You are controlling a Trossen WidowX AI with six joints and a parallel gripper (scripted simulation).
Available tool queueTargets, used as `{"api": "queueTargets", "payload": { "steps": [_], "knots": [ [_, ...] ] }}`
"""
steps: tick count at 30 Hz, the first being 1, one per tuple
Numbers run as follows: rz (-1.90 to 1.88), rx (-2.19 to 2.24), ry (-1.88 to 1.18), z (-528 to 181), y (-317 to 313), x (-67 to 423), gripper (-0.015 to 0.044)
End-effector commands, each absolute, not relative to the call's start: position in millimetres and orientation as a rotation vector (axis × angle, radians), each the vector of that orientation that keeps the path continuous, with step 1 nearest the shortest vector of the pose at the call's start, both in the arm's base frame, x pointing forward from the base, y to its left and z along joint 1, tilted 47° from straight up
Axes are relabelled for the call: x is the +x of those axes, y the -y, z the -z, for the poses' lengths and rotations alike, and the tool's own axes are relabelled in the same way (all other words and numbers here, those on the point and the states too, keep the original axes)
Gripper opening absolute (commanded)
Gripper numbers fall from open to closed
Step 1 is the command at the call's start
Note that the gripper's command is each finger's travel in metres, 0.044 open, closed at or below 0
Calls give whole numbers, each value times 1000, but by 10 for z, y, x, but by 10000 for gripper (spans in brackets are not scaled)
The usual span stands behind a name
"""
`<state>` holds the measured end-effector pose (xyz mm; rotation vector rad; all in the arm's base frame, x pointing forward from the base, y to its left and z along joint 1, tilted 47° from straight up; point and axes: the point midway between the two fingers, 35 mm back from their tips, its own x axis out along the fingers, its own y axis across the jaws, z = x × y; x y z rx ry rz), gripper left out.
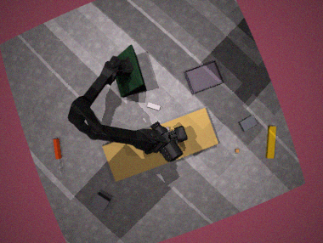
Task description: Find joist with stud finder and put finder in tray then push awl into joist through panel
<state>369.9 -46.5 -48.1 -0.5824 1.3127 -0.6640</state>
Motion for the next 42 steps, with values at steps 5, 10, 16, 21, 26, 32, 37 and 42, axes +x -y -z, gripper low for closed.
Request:
{"api": "queueTargets", "payload": {
  "steps": [5,10,16,21,26,32,37,42],
  "knots": [
    [668,-590,-1313,268,674,3659,0],
    [668,-591,-1313,136,799,3640,0],
    [669,-592,-1313,-23,949,3618,0],
    [669,-593,-1313,-156,1074,3599,0],
    [670,-593,-1313,-289,1199,3580,0],
    [670,-594,-1313,-450,1348,3558,0],
    [671,-595,-1313,-584,1472,3539,0],
    [671,-595,-1313,-718,1596,3520,0]
  ]
}}
